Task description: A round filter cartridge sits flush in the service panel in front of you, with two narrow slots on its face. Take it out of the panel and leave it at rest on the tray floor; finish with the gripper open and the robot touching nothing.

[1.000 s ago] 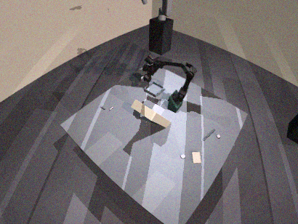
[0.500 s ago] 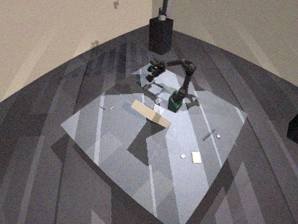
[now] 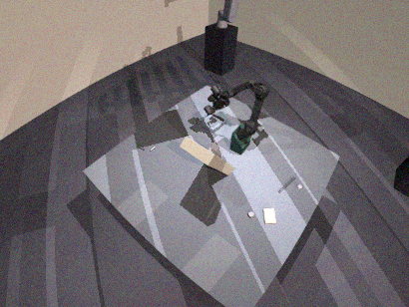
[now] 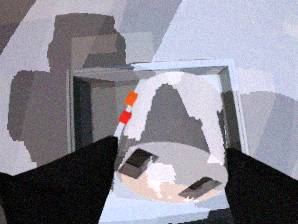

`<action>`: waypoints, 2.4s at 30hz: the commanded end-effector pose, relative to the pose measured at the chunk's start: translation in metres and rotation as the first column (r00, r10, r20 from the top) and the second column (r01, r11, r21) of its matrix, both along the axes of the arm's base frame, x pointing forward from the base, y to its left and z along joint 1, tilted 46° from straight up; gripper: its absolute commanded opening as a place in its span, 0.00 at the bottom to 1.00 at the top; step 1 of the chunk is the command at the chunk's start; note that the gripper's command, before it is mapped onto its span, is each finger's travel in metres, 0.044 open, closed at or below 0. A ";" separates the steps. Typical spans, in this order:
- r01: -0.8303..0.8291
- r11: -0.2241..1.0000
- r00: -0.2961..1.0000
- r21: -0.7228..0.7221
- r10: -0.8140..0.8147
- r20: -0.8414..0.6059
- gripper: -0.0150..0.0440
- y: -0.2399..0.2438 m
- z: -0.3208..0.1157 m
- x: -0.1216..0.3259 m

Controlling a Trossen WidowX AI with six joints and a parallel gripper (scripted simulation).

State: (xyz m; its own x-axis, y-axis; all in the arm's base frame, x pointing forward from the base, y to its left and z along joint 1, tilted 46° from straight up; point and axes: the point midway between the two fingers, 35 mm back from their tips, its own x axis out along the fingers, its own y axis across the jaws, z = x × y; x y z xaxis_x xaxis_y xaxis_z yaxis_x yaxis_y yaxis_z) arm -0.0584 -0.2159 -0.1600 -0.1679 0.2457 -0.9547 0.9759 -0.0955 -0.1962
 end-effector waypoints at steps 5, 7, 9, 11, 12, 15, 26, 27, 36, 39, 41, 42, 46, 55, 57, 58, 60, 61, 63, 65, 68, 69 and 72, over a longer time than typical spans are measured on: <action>0.011 1.000 1.000 0.003 -0.011 -0.012 0.25 0.021 -0.024 -0.005; 0.011 1.000 1.000 0.004 -0.011 -0.012 0.25 0.028 -0.031 -0.006; 0.011 1.000 1.000 0.004 -0.011 -0.013 0.25 0.035 -0.038 -0.007; 0.011 1.000 1.000 0.004 -0.011 -0.013 0.25 0.042 -0.044 -0.007; 0.011 1.000 1.000 0.004 -0.011 -0.013 0.25 0.046 -0.047 -0.007; 0.011 1.000 1.000 0.005 -0.011 -0.013 0.25 0.054 -0.053 -0.008; 0.019 1.000 1.000 0.008 -0.019 -0.009 0.52 0.053 -0.051 -0.007; 0.019 1.000 1.000 0.008 -0.019 -0.009 0.57 0.053 -0.051 -0.007; 0.019 1.000 1.000 0.008 -0.019 -0.009 0.97 0.053 -0.051 -0.007; 0.019 1.000 1.000 0.008 -0.019 -0.009 1.00 0.053 -0.051 -0.007; 0.019 1.000 1.000 0.008 -0.018 -0.009 1.00 0.051 -0.049 -0.007; 0.019 1.000 1.000 0.007 -0.018 -0.009 1.00 0.046 -0.045 -0.006; 0.018 1.000 1.000 0.008 -0.018 -0.007 1.00 0.009 -0.008 -0.002; 0.010 1.000 1.000 0.004 -0.010 -0.011 1.00 0.009 -0.011 -0.003; 0.010 1.000 1.000 0.004 -0.010 -0.011 1.00 0.009 -0.011 -0.003; 0.010 1.000 1.000 0.004 -0.010 -0.011 1.00 0.009 -0.011 -0.003; 0.010 1.000 1.000 0.004 -0.010 -0.011 1.00 0.009 -0.011 -0.003; 0.010 1.000 1.000 0.004 -0.010 -0.011 1.00 0.009 -0.011 -0.003; 0.010 1.000 1.000 0.004 -0.010 -0.011 1.00 0.009 -0.011 -0.003; 0.010 1.000 1.000 0.004 -0.010 -0.011 1.00 0.009 -0.011 -0.003; 0.010 1.000 1.000 0.004 -0.010 -0.011 1.00 0.009 -0.011 -0.003; 0.010 1.000 1.000 0.004 -0.010 -0.011 1.00 0.009 -0.011 -0.003; 0.010 1.000 1.000 0.004 -0.010 -0.011 1.00 0.009 -0.011 -0.003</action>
